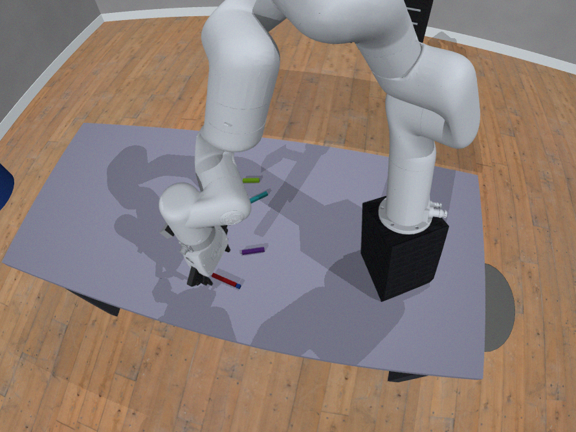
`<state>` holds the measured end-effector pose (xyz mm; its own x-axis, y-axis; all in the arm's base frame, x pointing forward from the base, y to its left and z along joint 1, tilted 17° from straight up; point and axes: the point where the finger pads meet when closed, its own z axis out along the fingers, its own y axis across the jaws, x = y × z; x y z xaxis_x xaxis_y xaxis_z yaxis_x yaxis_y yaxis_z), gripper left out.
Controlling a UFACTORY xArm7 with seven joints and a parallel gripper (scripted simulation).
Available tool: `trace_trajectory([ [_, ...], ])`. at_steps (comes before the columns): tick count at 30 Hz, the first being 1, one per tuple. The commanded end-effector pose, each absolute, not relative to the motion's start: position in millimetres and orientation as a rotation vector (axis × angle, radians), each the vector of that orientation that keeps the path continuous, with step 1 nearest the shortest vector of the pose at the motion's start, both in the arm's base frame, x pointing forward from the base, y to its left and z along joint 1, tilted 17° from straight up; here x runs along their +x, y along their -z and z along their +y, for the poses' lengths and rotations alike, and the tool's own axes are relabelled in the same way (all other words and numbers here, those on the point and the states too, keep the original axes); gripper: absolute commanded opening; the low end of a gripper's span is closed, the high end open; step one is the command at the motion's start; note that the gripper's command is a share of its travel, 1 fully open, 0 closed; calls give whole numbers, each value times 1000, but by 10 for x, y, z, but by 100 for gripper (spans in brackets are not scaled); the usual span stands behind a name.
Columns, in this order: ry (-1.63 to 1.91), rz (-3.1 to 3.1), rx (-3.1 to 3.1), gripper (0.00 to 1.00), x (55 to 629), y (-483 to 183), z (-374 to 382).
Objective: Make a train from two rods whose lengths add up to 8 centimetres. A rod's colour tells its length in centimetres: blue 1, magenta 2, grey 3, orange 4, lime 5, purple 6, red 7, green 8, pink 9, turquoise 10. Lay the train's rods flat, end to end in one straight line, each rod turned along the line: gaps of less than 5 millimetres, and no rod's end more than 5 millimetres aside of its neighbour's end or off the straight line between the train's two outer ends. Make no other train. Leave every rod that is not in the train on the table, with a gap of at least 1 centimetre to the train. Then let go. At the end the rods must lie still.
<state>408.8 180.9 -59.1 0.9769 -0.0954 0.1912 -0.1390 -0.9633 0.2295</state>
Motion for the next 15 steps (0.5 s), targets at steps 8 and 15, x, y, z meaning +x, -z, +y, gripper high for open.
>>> trace_trajectory([
  [8,-266,-172,2884,100,4053,306,1897],
  [15,-266,-172,2884,100,3993,-38,1986],
])
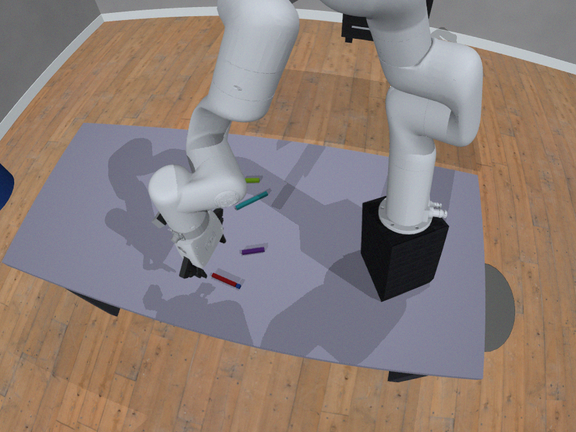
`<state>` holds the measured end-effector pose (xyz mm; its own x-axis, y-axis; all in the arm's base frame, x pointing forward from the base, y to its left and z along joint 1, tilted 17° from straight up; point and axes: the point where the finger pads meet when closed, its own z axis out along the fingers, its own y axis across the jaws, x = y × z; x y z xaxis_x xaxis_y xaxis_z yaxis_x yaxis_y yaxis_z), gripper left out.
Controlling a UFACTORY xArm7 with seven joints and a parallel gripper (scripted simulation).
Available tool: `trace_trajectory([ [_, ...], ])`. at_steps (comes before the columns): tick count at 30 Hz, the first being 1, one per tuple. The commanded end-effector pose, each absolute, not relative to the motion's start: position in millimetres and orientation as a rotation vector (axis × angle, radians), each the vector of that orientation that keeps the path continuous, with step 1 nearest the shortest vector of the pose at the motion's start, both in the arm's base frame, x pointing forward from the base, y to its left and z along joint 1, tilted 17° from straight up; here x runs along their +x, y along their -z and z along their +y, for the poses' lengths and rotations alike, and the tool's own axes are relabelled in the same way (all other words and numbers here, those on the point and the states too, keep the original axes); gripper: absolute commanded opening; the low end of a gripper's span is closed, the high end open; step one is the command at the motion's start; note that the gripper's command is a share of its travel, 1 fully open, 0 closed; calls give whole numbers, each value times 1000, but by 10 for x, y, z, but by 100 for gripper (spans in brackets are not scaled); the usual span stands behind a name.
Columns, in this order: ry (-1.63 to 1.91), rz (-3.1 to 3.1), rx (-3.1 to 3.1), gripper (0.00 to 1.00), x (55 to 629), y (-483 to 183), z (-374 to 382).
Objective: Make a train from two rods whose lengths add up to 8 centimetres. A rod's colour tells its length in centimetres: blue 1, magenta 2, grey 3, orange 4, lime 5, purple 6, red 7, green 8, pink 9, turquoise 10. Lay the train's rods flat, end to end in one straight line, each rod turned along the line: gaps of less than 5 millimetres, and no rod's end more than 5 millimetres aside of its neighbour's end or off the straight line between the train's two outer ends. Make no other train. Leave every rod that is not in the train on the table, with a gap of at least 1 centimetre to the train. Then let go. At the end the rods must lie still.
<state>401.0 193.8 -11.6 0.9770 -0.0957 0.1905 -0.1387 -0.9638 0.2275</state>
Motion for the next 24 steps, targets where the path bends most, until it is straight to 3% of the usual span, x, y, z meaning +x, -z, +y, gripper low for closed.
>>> trace_trajectory([
  [1,-266,-172,2884,100,3986,-78,1997],
  [24,-266,-172,2884,100,3961,-222,2034],
])
